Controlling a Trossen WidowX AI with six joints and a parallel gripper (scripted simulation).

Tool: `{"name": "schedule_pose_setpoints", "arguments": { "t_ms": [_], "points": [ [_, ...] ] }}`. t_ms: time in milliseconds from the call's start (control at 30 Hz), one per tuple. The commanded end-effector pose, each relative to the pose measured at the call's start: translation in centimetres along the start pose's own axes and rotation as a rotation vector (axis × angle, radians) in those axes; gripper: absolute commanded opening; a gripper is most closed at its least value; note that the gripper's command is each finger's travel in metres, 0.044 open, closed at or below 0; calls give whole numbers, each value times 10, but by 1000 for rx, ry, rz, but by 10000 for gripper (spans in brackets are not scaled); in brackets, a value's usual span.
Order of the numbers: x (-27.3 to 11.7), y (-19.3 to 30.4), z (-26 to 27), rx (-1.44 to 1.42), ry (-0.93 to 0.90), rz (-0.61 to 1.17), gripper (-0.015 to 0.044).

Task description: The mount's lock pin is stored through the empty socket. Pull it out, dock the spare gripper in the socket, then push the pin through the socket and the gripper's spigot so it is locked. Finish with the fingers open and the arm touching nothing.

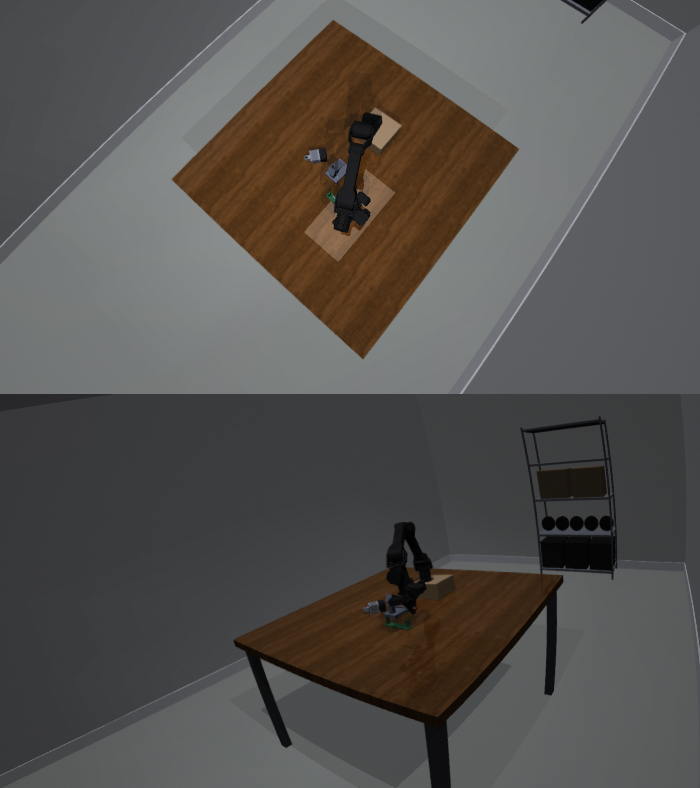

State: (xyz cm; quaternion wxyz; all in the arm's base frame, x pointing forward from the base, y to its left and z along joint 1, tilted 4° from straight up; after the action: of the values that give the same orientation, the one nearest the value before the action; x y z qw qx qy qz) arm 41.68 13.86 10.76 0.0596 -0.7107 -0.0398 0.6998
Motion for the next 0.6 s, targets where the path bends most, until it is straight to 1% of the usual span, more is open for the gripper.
{"name": "schedule_pose_setpoints", "arguments": {
  "t_ms": [0, 567],
  "points": [
    [9, 2, 1, -5, -3, 1, 0],
    [31, 7, 3, -8, 13, -5, 0]
  ]
}}
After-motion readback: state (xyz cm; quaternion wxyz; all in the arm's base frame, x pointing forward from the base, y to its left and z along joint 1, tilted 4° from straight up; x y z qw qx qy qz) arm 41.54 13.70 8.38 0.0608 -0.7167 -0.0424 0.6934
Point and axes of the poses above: the point midway between the two fingers, 35 mm back from their tips, its own x axis out along the fingers, its own z axis across the jaws, y = z × x, the point moved 9 cm from there along -x, back along the fingers, and after that the axes turned 9 degrees about -x, right-handed, at the moved point
